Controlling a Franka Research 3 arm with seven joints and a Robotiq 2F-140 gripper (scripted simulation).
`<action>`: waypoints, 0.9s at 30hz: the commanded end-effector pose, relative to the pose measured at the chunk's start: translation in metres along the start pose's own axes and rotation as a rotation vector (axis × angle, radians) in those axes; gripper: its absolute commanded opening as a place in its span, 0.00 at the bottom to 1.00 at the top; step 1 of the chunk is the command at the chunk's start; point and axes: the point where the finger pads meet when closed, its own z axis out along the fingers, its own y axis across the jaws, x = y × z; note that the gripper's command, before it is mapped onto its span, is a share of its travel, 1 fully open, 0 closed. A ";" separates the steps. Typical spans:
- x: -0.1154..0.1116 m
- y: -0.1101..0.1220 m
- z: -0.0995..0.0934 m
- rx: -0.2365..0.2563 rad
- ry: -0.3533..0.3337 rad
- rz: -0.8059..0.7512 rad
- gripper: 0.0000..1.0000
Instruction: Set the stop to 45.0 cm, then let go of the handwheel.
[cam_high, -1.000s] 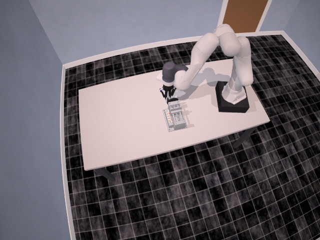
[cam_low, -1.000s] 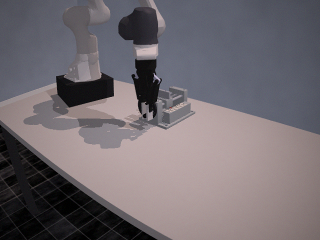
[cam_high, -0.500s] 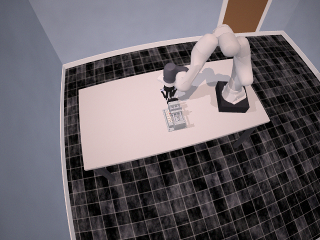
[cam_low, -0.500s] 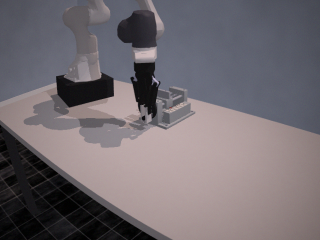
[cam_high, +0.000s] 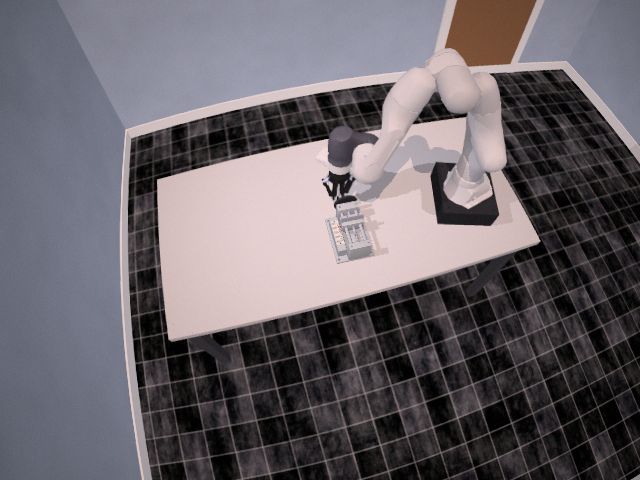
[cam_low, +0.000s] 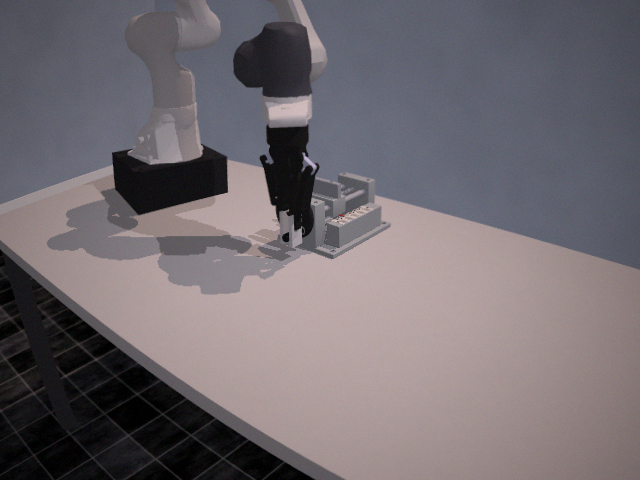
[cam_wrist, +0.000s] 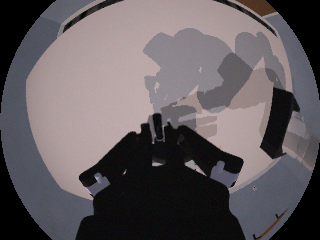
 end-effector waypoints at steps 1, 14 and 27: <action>0.000 0.004 0.004 -0.005 -0.002 -0.003 0.04; 0.000 0.005 0.005 -0.005 -0.002 -0.003 0.04; 0.000 0.005 0.005 -0.005 -0.002 -0.003 0.04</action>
